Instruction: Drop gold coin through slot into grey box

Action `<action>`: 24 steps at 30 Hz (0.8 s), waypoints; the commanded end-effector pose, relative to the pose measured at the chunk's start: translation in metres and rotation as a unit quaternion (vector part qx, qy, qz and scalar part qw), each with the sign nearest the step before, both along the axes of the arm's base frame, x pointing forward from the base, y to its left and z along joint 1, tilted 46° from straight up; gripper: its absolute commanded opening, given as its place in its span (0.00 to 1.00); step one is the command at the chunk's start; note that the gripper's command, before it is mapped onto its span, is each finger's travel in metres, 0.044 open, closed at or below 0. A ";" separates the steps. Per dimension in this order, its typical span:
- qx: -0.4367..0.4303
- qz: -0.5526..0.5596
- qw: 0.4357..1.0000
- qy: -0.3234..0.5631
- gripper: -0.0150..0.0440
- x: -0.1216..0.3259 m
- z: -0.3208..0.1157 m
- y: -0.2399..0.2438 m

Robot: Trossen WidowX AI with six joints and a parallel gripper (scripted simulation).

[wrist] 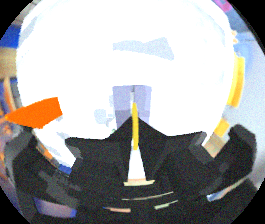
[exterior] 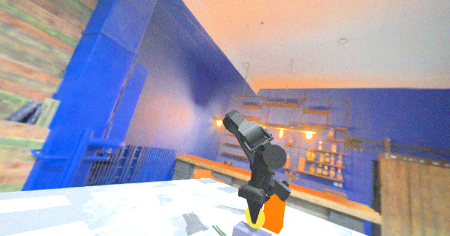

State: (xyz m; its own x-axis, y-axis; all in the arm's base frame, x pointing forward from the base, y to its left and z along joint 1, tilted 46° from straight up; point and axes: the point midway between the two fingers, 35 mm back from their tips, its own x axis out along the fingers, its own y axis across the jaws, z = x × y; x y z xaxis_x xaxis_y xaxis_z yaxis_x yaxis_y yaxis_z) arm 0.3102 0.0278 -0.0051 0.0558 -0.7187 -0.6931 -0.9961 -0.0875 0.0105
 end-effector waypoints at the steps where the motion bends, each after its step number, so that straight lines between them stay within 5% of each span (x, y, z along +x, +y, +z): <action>1: -0.003 0.001 1.000 0.001 0.25 0.000 -0.001 -0.003; 8: -0.003 0.002 1.000 0.001 0.25 0.000 -0.003 -0.005; 14: 0.000 0.000 1.000 0.000 0.52 0.000 -0.003 -0.003; 24: 0.000 0.000 1.000 0.000 0.57 0.000 -0.002 -0.002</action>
